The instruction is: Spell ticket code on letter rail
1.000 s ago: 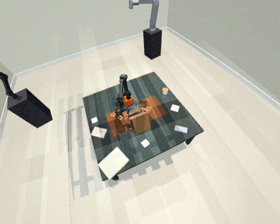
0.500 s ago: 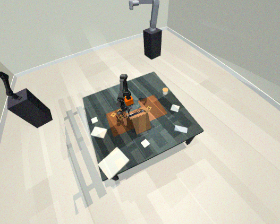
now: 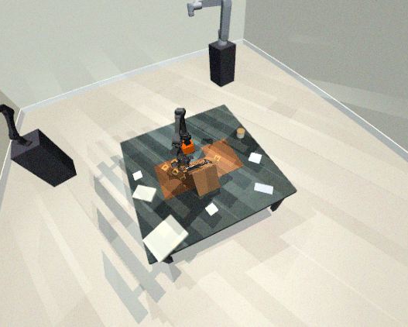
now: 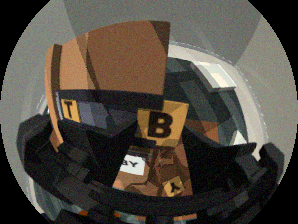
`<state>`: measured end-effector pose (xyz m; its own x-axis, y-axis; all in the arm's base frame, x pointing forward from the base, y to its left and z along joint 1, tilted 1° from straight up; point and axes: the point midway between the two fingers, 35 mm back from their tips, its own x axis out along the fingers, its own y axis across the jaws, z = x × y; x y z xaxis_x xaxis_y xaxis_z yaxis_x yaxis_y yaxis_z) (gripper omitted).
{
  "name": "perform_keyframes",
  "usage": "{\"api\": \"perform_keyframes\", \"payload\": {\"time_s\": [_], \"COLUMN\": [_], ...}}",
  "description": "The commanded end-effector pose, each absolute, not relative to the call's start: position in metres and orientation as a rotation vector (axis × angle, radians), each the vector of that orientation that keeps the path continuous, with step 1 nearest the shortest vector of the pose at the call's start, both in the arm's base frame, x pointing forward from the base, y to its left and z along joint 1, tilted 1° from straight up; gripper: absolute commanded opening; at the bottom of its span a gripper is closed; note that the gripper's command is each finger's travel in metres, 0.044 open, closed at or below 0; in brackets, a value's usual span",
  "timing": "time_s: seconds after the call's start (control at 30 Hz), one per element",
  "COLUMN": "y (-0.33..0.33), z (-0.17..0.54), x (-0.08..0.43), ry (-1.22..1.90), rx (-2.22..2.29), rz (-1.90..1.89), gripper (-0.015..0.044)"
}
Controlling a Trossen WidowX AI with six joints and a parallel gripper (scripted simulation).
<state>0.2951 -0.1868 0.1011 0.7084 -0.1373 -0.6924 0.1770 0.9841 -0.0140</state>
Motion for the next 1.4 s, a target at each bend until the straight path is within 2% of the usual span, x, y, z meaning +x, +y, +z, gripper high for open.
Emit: {"api": "perform_keyframes", "payload": {"time_s": [0.0,1.37], "y": [-0.185,-0.167], "z": [0.101,0.100], "x": [0.295,0.299], "ry": [0.763,0.763], "rx": [0.055,0.057], "rz": [-0.179,-0.179], "gripper": [0.0000,0.0000]}}
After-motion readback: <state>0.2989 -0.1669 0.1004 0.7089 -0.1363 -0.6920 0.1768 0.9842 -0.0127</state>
